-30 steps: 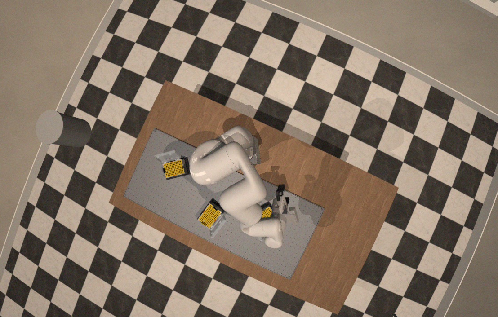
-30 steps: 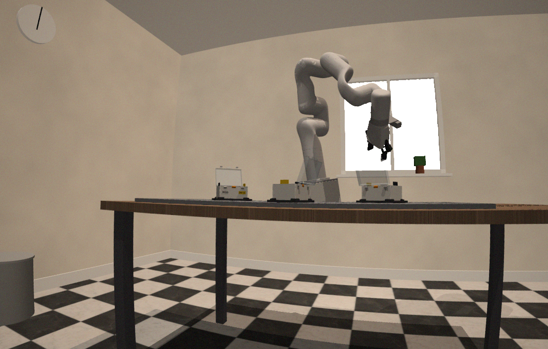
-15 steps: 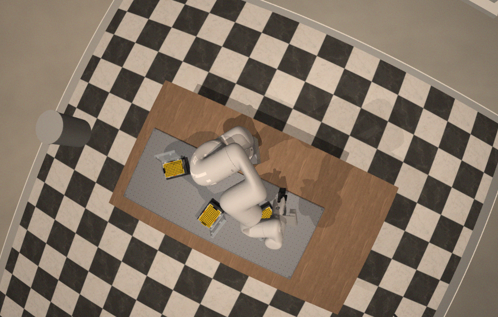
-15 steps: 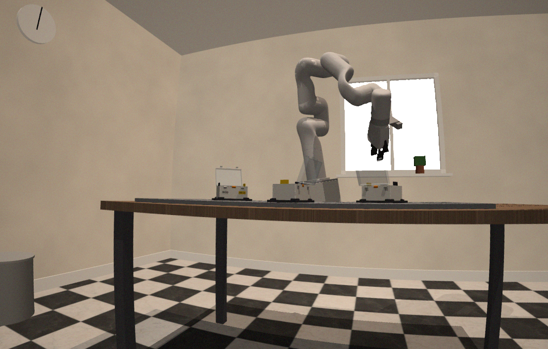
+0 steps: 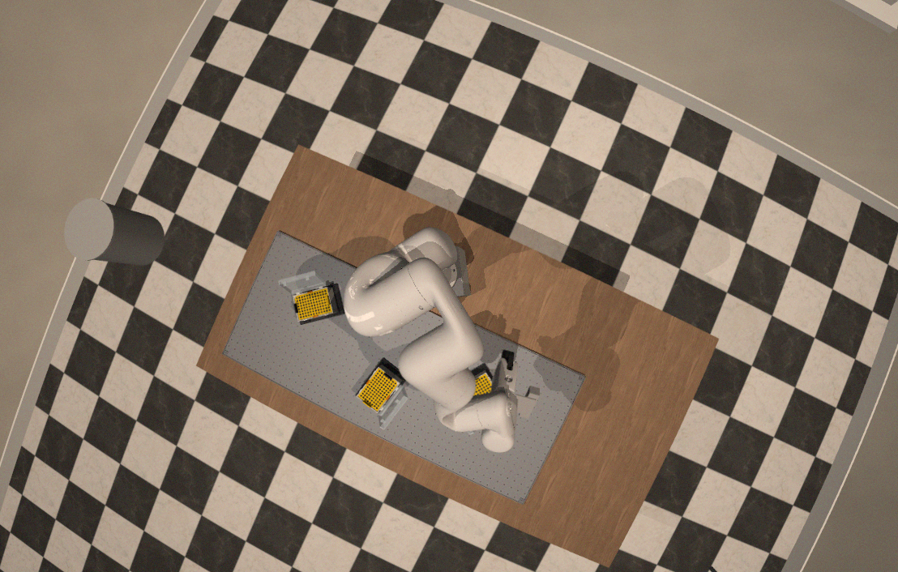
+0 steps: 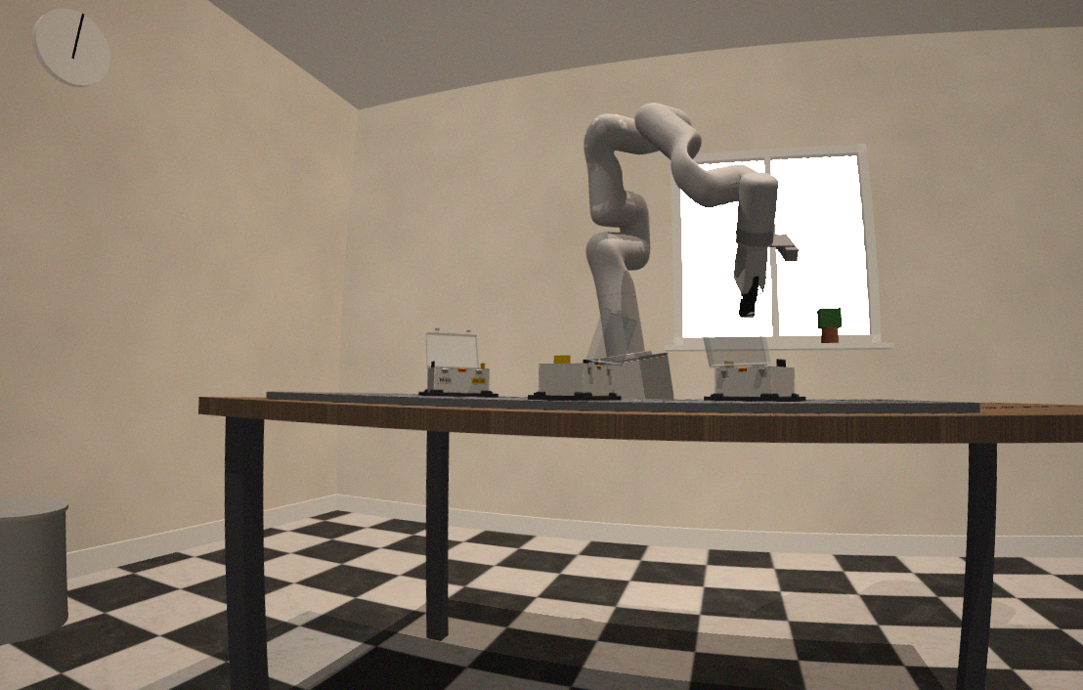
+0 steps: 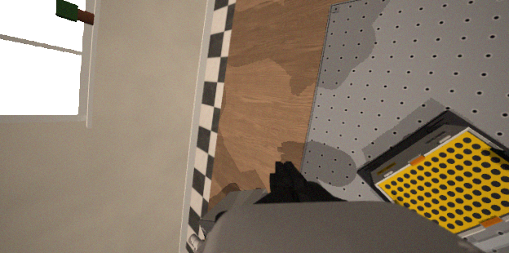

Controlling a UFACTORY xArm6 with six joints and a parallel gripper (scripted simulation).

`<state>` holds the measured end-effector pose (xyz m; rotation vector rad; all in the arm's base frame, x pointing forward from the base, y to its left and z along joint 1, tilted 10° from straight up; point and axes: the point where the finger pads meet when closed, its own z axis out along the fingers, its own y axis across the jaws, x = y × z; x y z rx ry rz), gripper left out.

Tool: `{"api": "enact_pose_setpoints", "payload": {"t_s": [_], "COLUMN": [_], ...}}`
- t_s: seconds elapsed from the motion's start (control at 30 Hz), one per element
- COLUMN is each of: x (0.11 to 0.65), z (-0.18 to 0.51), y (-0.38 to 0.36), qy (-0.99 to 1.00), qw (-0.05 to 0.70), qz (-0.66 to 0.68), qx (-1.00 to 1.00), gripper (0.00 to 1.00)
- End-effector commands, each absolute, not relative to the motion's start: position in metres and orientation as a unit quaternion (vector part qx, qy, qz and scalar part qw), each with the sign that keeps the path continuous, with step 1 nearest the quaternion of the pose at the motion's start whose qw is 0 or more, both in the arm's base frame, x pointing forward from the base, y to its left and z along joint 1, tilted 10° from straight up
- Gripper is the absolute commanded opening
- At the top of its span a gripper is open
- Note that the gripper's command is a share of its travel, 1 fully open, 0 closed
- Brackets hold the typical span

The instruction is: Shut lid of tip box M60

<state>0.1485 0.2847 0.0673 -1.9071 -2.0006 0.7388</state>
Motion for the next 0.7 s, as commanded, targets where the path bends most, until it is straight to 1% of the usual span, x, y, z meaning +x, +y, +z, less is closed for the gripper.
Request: {"api": "enact_pose_setpoints", "payload": {"t_s": [0.0,0.3,0.37,0.67], "x": [0.159,0.174,0.174,0.192], "z": [0.065,0.06,0.06,0.056], "y": [0.286,0.288,0.288,0.291], "qy": [-0.646,-0.561,-0.561,-0.455], "qw": [0.096,0.035,0.035,-0.025], "qz": [0.254,0.24,0.24,0.21], "qx": [-0.713,-0.791,-0.791,-0.865], "gripper": [0.0,0.0,0.0,0.0]}}
